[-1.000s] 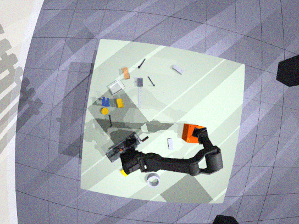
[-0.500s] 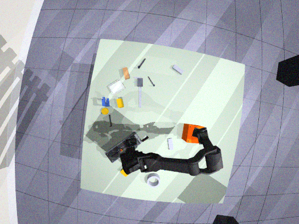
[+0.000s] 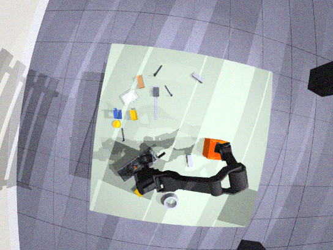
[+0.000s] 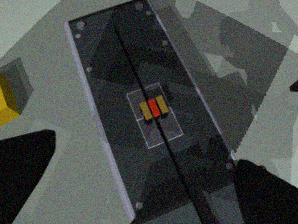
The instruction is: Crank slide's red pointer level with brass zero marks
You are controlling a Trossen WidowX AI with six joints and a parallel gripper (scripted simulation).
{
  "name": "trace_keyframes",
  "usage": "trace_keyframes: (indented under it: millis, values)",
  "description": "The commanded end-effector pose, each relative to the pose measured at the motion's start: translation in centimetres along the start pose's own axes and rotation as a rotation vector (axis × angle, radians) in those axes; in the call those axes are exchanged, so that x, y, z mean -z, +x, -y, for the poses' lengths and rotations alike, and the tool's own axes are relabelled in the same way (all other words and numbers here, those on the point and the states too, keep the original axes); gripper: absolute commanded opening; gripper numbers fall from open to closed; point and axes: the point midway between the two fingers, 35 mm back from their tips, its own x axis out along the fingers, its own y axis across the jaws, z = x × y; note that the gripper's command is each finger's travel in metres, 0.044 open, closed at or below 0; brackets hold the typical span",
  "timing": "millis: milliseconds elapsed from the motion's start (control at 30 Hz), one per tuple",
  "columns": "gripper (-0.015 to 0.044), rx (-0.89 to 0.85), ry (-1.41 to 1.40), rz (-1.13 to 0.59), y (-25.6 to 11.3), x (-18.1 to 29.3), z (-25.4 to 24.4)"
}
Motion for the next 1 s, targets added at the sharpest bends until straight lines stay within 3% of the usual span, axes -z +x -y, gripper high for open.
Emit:
trace_keyframes:
  millis: [0,500,967]
  values:
    - [0.0387,0.000,0.000,0.000,0.00,0.00,0.01]
    - [0.0000,0.000,0.000,0.000,0.00,0.00,0.01]
    - [0.0000,0.000,0.000,0.000,0.00,0.00,0.00]
